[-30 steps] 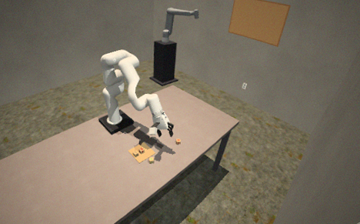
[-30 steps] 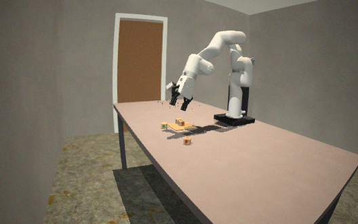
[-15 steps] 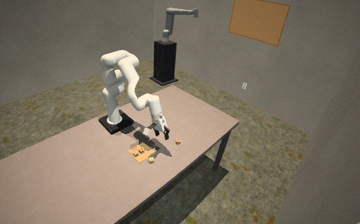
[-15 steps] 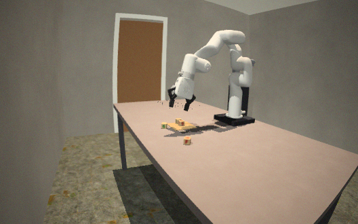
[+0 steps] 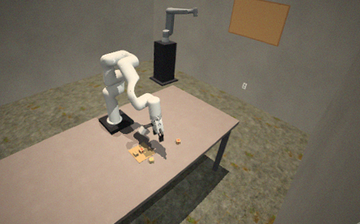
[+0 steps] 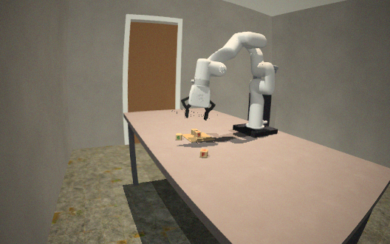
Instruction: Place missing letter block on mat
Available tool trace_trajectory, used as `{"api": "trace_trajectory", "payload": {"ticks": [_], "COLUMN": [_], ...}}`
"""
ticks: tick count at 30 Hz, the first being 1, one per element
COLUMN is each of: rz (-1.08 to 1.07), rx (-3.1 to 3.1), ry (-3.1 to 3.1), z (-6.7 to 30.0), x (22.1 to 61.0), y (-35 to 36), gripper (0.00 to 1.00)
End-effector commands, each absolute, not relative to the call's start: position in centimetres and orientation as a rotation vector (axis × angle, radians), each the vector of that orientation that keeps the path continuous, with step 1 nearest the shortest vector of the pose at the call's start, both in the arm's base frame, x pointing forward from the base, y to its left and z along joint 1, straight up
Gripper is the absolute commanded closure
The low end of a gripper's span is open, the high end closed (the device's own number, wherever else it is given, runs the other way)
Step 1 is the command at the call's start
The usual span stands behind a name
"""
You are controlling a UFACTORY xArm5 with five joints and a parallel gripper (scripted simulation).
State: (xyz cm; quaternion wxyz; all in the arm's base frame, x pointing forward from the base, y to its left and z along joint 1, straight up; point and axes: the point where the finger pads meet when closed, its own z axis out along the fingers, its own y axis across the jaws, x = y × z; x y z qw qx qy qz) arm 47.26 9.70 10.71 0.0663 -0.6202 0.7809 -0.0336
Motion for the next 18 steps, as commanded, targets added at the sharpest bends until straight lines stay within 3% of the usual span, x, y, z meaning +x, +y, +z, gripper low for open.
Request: {"api": "trace_trajectory", "payload": {"ticks": [1,18], "rz": [-0.058,0.026], "rx": [-1.745,-1.323], "ry": [2.508,2.914], "z": [10.8,10.9], "x": [46.7,44.3], "y": [9.0,6.9], "gripper": [0.00,0.00]}}
